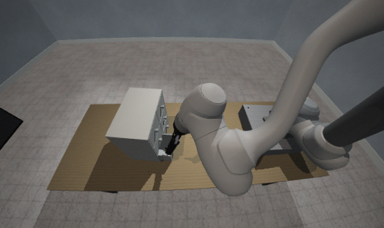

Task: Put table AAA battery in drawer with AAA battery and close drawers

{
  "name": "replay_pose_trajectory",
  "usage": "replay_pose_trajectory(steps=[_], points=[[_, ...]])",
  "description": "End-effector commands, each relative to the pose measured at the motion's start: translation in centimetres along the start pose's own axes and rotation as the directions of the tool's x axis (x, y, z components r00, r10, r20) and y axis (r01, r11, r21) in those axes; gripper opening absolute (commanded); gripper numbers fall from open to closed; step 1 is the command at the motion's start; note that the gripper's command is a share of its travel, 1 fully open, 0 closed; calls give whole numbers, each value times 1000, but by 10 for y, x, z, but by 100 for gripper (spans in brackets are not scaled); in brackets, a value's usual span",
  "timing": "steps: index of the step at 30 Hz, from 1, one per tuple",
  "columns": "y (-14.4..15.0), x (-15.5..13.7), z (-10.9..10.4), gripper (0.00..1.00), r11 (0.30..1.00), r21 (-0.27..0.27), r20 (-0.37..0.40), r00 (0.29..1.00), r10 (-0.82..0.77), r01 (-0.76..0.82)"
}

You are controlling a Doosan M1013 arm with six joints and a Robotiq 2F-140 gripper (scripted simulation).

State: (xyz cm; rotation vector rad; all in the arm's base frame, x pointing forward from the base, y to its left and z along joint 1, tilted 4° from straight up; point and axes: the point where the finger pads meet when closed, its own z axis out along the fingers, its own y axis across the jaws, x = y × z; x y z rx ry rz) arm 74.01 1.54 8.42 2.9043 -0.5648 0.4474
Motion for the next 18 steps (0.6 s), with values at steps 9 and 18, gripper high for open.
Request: replay_pose_trajectory(steps=[9, 18], points=[[17, -37, -91, 100, 988, 98, 295, 945, -141, 117], [22, -47, -114, 100, 982, 128, 365, 914, -179, 141]])
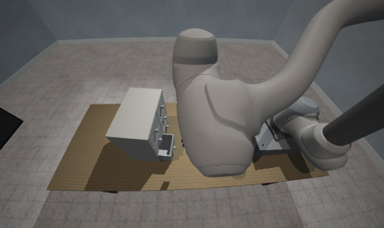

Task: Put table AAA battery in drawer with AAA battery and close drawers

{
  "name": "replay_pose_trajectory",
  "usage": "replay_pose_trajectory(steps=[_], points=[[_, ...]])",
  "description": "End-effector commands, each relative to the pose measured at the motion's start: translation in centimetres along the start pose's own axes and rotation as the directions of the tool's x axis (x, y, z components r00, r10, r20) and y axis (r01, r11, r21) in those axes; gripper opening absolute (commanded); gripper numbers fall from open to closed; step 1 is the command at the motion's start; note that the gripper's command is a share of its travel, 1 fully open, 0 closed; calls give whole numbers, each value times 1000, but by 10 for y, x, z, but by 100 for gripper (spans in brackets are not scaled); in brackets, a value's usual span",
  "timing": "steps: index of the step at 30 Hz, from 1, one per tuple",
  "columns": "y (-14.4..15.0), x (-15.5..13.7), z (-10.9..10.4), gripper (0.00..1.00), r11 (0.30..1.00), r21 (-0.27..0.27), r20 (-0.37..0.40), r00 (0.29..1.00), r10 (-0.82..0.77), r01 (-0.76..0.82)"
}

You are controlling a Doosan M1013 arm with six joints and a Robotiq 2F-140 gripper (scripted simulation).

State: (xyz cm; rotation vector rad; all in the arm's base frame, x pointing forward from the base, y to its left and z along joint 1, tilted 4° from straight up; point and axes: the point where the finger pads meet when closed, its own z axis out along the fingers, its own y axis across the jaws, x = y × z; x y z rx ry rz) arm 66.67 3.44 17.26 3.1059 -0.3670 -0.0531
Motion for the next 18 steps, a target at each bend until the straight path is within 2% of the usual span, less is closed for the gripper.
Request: replay_pose_trajectory(steps=[1, 11, 12, 14, 16, 17, 18], points=[[2, -7, -6, 100, 1000, 7, 40, 999, -13, 12], [2, -8, -6, 100, 1000, 7, 40, 999, -13, 13], [2, -18, -2, 100, 1000, 7, 40, 999, -13, 13], [5, -68, 16, 100, 1000, 7, 40, 999, -13, 13], [5, -68, 16, 100, 1000, 7, 40, 999, -13, 13], [7, -99, 28, 100, 1000, 7, 40, 999, -13, 13], [7, -101, 29, 100, 1000, 7, 40, 999, -13, 13]])
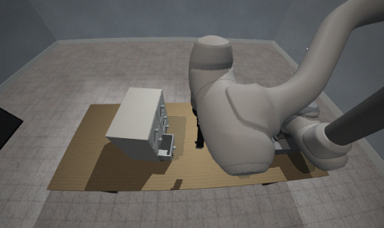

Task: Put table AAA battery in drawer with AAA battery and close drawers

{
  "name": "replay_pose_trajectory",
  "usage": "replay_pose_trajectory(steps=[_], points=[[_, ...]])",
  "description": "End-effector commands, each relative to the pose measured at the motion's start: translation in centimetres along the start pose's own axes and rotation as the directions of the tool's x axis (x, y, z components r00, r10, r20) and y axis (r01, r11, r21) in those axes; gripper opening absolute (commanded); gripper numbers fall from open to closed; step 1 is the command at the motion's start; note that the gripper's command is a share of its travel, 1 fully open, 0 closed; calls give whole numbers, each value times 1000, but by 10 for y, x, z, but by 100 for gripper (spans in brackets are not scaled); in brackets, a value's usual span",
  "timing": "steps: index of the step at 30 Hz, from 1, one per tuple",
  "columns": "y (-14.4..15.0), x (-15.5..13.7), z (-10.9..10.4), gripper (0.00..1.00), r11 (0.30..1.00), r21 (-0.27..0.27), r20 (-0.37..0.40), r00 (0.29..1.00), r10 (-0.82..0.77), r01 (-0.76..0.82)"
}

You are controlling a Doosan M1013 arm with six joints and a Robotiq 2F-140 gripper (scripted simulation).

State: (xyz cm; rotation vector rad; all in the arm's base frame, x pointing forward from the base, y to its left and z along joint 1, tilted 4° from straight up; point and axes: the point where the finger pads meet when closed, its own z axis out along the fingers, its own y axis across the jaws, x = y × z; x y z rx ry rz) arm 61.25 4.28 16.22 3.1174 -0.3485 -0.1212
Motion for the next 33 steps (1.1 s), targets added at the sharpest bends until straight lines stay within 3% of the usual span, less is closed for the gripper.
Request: replay_pose_trajectory(steps=[1, 2, 4, 5, 7, 18, 25, 27, 33], points=[[2, -46, 19, 100, 1000, 1, -4, 1000, 0, 0], [5, -75, 32, 100, 1000, 1, -4, 1000, 0, 0], [5, -76, 32, 100, 1000, 1, -4, 1000, 0, 0], [8, -98, 42, 100, 1000, 1, -4, 1000, 0, 0], [9, -108, 46, 100, 1000, 1, -4, 1000, 0, 0], [9, -107, 50, 100, 1000, 1, -35, 999, 1, -1], [9, -96, 61, 100, 1000, 1, -172, 985, 1, -1], [9, -96, 61, 100, 1000, 1, -172, 985, 1, -1], [9, -78, 79, 100, 1000, 1, -380, 925, 1, -1]])
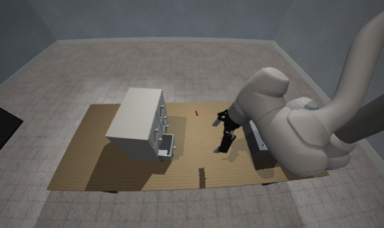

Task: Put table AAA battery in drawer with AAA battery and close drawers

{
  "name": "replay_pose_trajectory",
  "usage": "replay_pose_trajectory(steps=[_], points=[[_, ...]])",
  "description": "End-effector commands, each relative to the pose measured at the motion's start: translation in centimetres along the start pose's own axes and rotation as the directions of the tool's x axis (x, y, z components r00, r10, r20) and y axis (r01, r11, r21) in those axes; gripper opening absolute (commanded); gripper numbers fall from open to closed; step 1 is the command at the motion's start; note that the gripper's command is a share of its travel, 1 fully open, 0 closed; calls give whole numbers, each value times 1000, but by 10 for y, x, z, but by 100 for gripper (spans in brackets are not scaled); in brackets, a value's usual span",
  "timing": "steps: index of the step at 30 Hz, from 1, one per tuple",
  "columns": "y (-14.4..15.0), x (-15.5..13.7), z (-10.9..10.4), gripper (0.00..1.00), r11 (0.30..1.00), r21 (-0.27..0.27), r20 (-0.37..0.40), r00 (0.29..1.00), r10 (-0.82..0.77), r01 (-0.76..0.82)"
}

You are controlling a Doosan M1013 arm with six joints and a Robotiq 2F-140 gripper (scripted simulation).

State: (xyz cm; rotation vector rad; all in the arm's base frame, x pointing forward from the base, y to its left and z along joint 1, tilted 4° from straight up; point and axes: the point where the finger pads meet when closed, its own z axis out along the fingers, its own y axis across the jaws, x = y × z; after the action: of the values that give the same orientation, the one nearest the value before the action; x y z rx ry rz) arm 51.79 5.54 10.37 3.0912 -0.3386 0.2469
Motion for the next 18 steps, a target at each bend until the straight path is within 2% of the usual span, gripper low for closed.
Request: replay_pose_trajectory(steps=[1, 4, 7, 18], points=[[1, 12, 20, 100, 1000, -7, -194, 981, 2, -4], [1, 18, 29, 100, 1000, -7, -286, 958, 2, -4], [0, 22, 35, 100, 1000, -6, -347, 938, 1, -3], [2, 29, 47, 100, 1000, -9, -453, 891, 0, -5]])
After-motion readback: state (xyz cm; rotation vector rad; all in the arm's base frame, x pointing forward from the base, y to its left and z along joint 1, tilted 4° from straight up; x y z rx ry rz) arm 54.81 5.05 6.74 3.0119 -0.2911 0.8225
